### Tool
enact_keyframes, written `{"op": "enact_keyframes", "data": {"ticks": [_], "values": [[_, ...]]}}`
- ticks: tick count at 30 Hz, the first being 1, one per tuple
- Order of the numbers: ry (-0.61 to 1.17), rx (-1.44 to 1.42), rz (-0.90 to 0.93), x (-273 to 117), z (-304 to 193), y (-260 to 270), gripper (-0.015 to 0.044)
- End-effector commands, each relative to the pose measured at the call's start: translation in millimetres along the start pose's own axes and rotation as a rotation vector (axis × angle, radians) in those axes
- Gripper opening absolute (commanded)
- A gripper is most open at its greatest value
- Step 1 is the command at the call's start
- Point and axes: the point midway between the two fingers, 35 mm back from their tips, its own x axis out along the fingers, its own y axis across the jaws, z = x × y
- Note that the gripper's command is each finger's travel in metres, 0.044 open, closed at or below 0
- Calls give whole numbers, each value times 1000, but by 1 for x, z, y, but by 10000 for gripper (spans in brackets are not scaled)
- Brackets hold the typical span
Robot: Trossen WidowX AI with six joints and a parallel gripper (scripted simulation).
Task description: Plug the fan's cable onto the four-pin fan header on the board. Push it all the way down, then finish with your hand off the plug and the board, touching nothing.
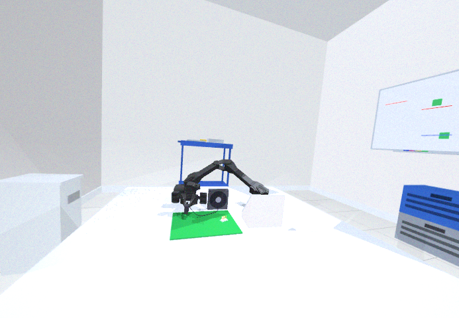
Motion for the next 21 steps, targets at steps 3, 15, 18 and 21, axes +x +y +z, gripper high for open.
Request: {"op": "enact_keyframes", "data": {"ticks": [3, 15, 18, 21], "values": [[0, -2, -3, 1, -6, -1, 0], [1, -2, -3, 2, -15, -1, 0], [1, -2, -3, 3, -17, -1, 0], [1, -2, -3, 3, -20, -1, 0]]}}
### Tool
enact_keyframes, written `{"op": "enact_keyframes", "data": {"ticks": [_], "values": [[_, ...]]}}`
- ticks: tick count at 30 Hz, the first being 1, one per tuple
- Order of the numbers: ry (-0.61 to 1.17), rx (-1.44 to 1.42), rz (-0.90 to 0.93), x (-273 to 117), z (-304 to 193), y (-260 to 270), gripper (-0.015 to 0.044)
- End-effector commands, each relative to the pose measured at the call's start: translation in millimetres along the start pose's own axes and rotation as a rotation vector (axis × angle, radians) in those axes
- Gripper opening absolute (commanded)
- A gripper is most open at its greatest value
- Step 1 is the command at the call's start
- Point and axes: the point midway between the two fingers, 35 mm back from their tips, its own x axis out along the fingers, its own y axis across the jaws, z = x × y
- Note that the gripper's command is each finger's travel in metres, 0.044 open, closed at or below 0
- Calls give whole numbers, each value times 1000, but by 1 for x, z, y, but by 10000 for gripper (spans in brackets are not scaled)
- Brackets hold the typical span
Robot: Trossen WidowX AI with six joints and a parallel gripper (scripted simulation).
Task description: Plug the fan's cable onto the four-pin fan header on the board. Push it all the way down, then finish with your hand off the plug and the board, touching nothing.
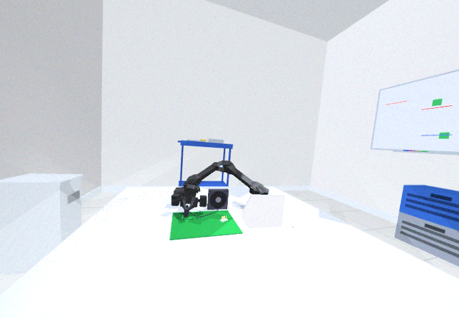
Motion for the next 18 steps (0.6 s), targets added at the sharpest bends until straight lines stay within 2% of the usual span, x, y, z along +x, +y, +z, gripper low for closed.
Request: {"op": "enact_keyframes", "data": {"ticks": [1, 18], "values": [[1, -2, -4, 0, -5, -1, 0], [1, -2, -3, 3, -17, -1, 0]]}}
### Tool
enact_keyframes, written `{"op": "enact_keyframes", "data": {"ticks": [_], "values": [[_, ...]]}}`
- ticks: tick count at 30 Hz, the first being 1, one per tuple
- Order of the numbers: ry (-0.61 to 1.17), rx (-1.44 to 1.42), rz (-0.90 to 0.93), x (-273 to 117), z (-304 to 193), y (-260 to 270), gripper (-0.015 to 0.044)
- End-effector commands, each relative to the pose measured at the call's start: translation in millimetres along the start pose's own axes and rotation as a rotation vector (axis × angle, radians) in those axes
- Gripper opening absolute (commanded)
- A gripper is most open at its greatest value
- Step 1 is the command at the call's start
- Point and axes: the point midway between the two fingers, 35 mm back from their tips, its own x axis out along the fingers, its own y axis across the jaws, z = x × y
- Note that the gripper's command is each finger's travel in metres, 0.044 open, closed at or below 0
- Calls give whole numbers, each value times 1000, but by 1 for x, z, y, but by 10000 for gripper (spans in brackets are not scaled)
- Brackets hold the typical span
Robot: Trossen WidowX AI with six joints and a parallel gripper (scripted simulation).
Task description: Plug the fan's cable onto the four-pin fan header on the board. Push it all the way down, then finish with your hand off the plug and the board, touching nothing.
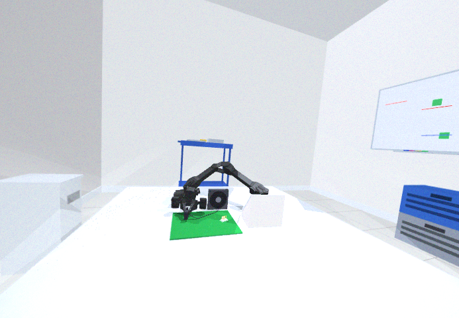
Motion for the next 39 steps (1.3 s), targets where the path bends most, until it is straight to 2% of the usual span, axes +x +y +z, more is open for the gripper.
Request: {"op": "enact_keyframes", "data": {"ticks": [1, 39], "values": [[2, -2, -4, 0, -5, -1, 0], [0, 0, 0, 1, -6, 0, 0]]}}
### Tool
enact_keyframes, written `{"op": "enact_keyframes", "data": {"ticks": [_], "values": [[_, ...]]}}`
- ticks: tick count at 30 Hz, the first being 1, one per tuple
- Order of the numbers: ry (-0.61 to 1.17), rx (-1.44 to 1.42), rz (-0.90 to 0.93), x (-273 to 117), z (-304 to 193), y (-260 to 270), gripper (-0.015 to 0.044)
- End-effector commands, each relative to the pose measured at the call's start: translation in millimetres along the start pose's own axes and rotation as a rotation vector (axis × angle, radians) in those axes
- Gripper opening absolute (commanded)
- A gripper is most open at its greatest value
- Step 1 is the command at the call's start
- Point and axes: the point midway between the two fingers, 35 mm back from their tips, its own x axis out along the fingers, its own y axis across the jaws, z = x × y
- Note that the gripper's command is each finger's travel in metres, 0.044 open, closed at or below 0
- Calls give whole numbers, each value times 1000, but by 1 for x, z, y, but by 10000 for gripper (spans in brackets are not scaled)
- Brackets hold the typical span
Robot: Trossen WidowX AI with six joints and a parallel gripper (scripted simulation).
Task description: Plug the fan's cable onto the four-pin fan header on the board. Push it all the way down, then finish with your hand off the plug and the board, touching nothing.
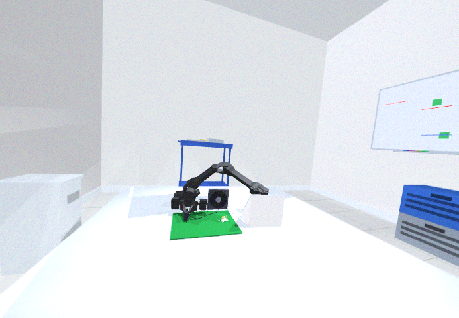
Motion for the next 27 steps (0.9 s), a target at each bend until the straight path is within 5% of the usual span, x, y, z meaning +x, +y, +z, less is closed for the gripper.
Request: {"op": "enact_keyframes", "data": {"ticks": [1, 14, 19, 27], "values": [[0, 1, 0, 0, 0, 0, 0], [0, 1, 0, 0, 0, 0, 0], [0, 1, 0, 0, 0, 0, 131], [0, 1, 0, 0, 0, 0, 140]]}}
